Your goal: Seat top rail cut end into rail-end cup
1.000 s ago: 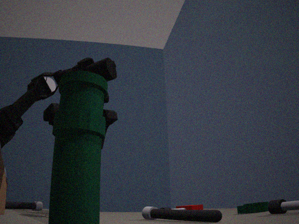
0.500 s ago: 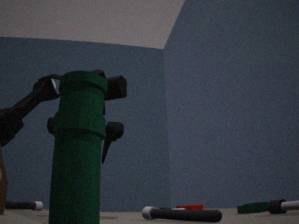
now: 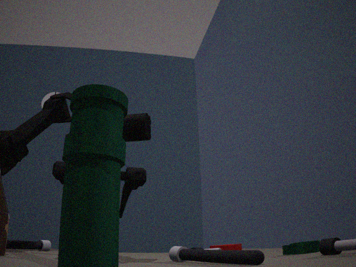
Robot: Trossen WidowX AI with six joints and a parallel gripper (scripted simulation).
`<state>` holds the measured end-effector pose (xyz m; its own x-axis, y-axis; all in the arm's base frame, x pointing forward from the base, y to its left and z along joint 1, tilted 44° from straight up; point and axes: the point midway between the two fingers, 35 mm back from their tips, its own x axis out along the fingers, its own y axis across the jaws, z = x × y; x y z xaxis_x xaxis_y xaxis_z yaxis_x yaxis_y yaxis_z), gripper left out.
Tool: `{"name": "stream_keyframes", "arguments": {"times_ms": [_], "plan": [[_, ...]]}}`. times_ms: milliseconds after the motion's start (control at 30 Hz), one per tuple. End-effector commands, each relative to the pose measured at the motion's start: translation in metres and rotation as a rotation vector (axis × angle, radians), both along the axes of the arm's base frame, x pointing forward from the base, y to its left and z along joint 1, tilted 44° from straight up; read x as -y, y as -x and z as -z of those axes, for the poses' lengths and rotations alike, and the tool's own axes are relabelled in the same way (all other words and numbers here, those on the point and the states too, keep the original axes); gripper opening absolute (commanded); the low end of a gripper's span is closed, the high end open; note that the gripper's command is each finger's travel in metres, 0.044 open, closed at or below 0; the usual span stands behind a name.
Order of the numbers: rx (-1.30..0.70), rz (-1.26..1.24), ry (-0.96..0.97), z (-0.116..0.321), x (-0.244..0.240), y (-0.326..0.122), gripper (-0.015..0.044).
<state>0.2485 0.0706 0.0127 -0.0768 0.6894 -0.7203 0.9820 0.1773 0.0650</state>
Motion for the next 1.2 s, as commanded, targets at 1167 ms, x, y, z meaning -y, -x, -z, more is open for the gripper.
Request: {"name": "stream_keyframes", "arguments": {"times_ms": [1167], "plan": [[-0.004,0.007,-0.007,0.043,-0.042,0.005,0.0440]]}}
